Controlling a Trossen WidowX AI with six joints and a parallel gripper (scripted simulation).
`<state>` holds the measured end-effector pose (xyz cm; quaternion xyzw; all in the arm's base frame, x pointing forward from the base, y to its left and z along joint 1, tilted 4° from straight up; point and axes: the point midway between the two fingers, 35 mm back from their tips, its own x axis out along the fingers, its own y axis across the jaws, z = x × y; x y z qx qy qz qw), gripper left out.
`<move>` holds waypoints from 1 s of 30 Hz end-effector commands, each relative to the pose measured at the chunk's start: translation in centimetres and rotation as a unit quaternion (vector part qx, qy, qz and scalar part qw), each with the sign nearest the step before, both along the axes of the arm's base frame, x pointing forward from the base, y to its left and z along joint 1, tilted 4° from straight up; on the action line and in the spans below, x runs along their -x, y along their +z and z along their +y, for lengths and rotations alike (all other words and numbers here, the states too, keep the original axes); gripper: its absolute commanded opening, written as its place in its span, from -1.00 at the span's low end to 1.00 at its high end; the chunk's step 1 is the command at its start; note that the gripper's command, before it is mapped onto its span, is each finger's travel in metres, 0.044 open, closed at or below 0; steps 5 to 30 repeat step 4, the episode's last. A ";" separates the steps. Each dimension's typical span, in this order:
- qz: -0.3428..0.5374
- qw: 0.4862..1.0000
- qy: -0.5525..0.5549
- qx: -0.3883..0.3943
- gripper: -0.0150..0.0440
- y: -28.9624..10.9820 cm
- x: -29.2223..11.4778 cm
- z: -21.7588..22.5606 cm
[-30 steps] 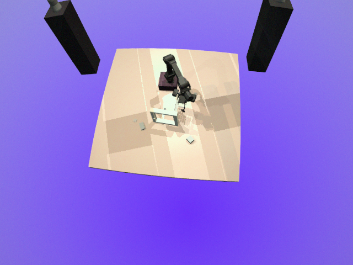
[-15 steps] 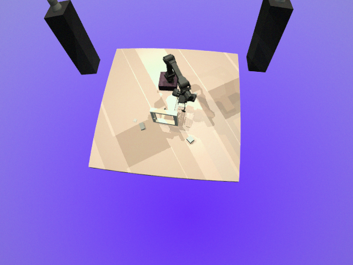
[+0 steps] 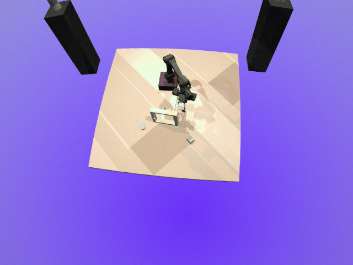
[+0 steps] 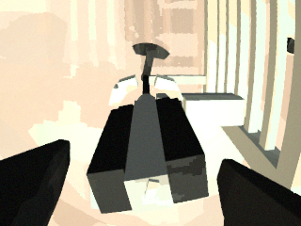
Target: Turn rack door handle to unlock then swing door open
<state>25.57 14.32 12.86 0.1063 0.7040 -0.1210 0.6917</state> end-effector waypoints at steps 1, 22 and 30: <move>0.000 1.000 -0.002 0.002 0.50 0.4 0.0 0.0; 0.000 1.000 -0.002 0.002 0.50 0.8 0.0 0.0; 0.000 1.000 -0.002 0.002 0.50 0.8 0.0 0.0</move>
